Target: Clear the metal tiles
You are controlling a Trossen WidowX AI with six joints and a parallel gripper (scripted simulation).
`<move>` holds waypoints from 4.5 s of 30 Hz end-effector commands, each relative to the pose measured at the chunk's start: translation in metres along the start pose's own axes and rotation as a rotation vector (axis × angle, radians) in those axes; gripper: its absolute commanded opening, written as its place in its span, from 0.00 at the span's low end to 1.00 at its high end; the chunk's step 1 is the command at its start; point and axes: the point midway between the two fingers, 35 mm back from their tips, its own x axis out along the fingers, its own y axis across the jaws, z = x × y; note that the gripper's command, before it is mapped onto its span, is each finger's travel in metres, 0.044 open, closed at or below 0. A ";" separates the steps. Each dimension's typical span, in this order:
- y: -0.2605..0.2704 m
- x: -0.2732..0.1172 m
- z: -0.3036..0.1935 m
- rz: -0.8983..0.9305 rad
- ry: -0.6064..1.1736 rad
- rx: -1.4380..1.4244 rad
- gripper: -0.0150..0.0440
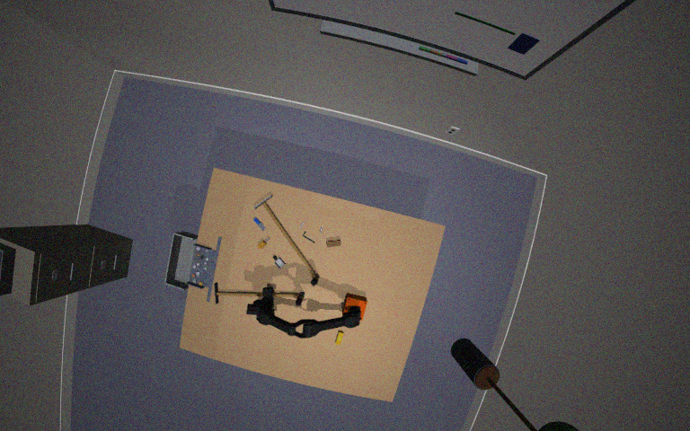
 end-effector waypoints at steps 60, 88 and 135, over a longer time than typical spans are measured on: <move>-0.017 -0.095 0.018 -0.008 -0.046 -0.001 0.25; -0.017 -0.095 0.018 -0.008 -0.046 -0.001 0.25; -0.017 -0.095 0.018 -0.008 -0.046 -0.001 0.25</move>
